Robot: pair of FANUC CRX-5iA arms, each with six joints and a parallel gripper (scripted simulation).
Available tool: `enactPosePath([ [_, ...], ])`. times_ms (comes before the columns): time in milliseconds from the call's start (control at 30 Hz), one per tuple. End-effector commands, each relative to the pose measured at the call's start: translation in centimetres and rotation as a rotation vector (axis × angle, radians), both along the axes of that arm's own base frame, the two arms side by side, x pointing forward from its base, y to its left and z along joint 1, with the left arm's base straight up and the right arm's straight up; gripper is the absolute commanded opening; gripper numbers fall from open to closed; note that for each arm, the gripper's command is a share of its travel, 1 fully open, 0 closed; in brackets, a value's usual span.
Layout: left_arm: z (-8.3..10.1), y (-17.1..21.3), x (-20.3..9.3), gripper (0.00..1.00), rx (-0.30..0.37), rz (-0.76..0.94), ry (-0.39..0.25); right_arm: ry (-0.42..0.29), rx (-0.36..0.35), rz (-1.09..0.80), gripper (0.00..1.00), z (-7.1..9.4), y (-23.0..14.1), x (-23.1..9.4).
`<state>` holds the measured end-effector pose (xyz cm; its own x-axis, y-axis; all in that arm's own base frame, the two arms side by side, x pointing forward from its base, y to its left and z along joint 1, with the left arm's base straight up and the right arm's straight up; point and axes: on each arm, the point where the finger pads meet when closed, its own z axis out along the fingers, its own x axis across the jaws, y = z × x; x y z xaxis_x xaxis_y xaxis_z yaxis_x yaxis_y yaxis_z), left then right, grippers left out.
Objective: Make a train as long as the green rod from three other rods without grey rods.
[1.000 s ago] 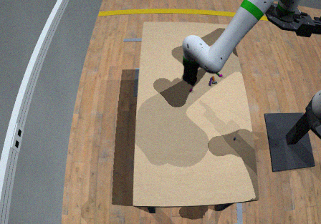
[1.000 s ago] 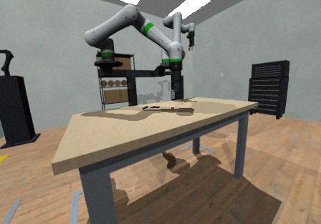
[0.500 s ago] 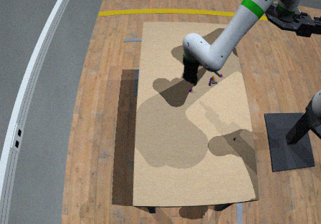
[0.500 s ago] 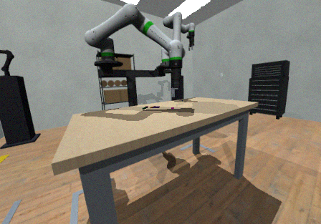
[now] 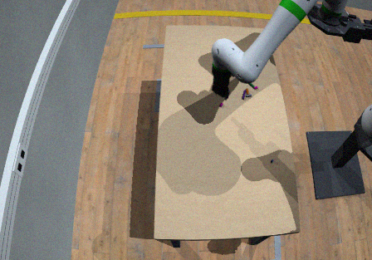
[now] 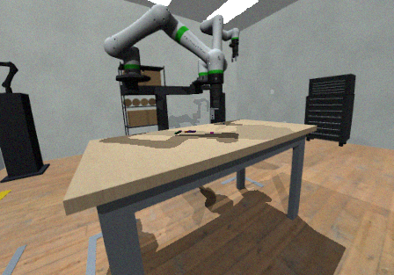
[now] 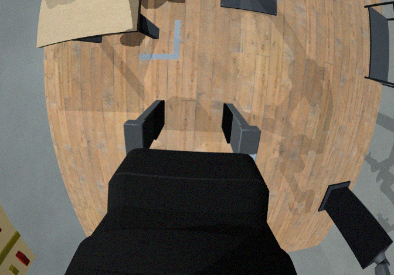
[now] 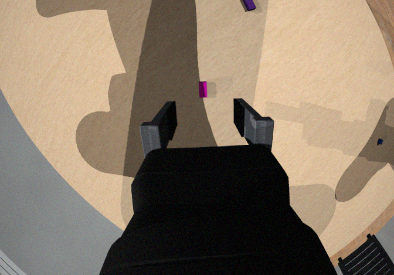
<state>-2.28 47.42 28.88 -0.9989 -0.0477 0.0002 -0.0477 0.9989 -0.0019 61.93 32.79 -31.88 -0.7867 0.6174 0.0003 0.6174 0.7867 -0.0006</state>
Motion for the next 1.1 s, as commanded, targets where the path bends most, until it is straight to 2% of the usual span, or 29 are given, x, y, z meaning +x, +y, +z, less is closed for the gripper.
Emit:
enactPosePath([
  [0,0.1,0.0,0.0,1.0,0.002,0.0,0.0,-0.002,0.001,0.016,1.0,0.1,0.0,0.0],
  [300,0.1,0.0,0.0,1.0,0.002,0.0,0.0,-0.003,0.0,0.295,1.0,-0.9,-1.4,-1.7],
  [367,0.1,0.0,0.0,1.0,0.002,0.0,0.0,-0.003,0.0,0.295,1.0,-0.9,-1.4,-1.7],
  [433,0.1,0.0,0.0,1.0,0.002,0.0,0.0,-0.003,-0.001,0.415,1.0,-1.3,-2.0,-2.5],
  [867,0.1,0.0,0.0,1.0,0.002,0.0,0.0,-0.003,-0.003,0.811,1.0,-2.3,-3.9,-5.1],
  [933,0.1,0.0,0.0,1.0,0.002,0.0,0.0,-0.003,-0.003,0.811,1.0,-2.3,-3.9,-5.1],
  [967,0.1,0.0,0.0,1.0,0.002,0.0,0.0,-0.003,-0.004,0.904,1.0,-2.5,-4.3,-5.7],
  [1067,0.1,0.0,0.0,1.0,0.002,0.0,0.0,-0.003,-0.004,0.984,1.0,-2.7,-4.7,-6.3],
])
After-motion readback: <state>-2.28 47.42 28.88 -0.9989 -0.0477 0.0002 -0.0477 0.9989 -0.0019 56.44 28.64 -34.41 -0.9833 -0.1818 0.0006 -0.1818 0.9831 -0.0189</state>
